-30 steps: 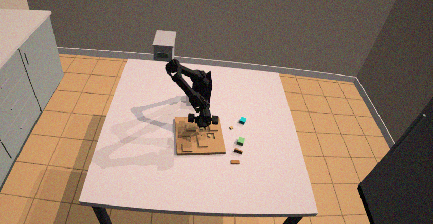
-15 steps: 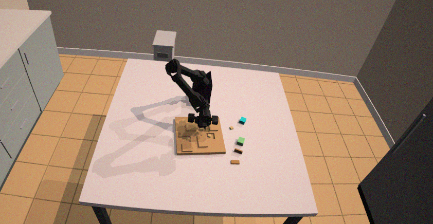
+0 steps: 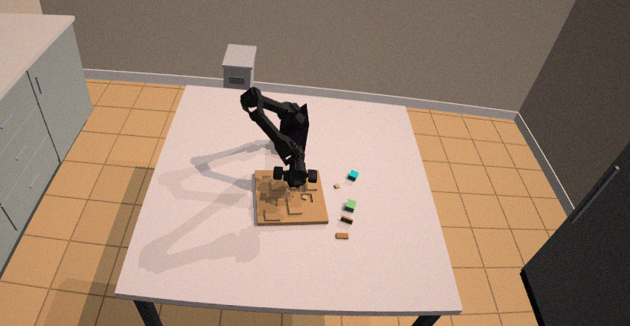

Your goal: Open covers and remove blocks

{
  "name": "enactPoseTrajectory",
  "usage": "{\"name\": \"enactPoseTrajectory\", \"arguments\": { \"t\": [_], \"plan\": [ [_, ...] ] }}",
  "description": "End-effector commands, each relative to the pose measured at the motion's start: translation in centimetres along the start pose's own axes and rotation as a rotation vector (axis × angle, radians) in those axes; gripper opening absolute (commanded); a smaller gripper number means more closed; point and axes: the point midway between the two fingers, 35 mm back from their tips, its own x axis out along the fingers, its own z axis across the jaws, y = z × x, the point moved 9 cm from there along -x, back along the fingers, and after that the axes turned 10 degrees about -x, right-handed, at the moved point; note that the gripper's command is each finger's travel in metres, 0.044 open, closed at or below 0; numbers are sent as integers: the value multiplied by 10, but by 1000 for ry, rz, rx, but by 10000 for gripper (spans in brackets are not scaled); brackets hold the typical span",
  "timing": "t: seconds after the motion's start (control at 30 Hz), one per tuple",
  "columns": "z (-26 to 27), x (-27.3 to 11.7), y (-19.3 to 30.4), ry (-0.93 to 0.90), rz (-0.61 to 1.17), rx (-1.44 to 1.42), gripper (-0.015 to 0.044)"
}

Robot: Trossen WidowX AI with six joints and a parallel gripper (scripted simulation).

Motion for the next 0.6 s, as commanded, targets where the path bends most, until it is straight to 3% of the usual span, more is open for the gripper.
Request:
{"name": "enactPoseTrajectory", "arguments": {
  "t": [0.0,0.17,0.57],
  "plan": [
    [0,0,0,0,-1,1,110],
    [0,0,0,0,-1,1,80],
    [0,-10,-1,-1,-1,-1,80]
  ]
}}
